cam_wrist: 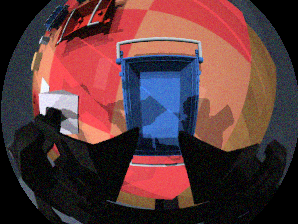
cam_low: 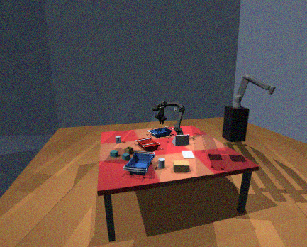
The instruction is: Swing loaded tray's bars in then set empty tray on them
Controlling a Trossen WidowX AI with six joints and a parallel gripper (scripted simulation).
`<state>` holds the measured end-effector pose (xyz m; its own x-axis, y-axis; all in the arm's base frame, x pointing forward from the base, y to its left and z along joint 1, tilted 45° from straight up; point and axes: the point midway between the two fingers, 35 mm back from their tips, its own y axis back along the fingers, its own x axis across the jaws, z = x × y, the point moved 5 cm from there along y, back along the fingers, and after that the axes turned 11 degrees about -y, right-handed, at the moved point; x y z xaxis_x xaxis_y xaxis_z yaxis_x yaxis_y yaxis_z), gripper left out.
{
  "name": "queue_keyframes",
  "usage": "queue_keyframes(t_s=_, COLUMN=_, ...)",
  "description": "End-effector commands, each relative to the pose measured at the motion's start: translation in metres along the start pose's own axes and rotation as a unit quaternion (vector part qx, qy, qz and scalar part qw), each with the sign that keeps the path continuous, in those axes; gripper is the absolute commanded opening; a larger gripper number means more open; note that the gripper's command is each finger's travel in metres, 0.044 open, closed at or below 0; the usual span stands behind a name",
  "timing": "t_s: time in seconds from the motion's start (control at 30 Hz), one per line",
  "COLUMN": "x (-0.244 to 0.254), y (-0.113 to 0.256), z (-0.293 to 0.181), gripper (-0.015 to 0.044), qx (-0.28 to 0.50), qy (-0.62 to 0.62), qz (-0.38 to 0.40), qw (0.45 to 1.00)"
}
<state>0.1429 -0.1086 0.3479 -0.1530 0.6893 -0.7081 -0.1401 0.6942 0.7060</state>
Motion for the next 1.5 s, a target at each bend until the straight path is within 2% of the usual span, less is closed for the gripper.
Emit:
queue_keyframes(t_s=0.0, x=0.005, y=-0.003, z=-0.002, gripper=0.0315, qx=0.0, qy=-0.115, qz=0.0, qw=0.993)
queue_keyframes(t_s=0.17, x=0.015, y=-0.01, z=-0.005, gripper=0.044, qx=-0.001, qy=-0.353, qz=-0.001, qw=0.936)
queue_keyframes(t_s=0.33, x=0.025, y=-0.017, z=-0.008, gripper=0.044, qx=-0.001, qy=-0.57, qz=-0.001, qw=0.821)
queue_keyframes(t_s=0.5, x=0.036, y=-0.025, z=-0.012, gripper=0.044, qx=-0.002, qy=-0.753, qz=-0.001, qw=0.658)
queue_keyframes(t_s=0.67, x=0.047, y=-0.033, z=-0.015, gripper=0.044, qx=-0.003, qy=-0.891, qz=0.0, qw=0.455)
queue_keyframes(t_s=1.07, x=0.065, y=-0.046, z=-0.021, gripper=0.044, qx=-0.003, qy=-0.998, qz=0.001, qw=0.069)
queue_keyframes(t_s=1.13, x=0.066, y=-0.046, z=-0.021, gripper=0.044, qx=-0.003, qy=-0.998, qz=0.001, qw=0.055)
queue_keyframes(t_s=1.47, x=0.066, y=-0.046, z=-0.021, gripper=0.044, qx=-0.003, qy=-0.998, qz=0.001, qw=0.055)
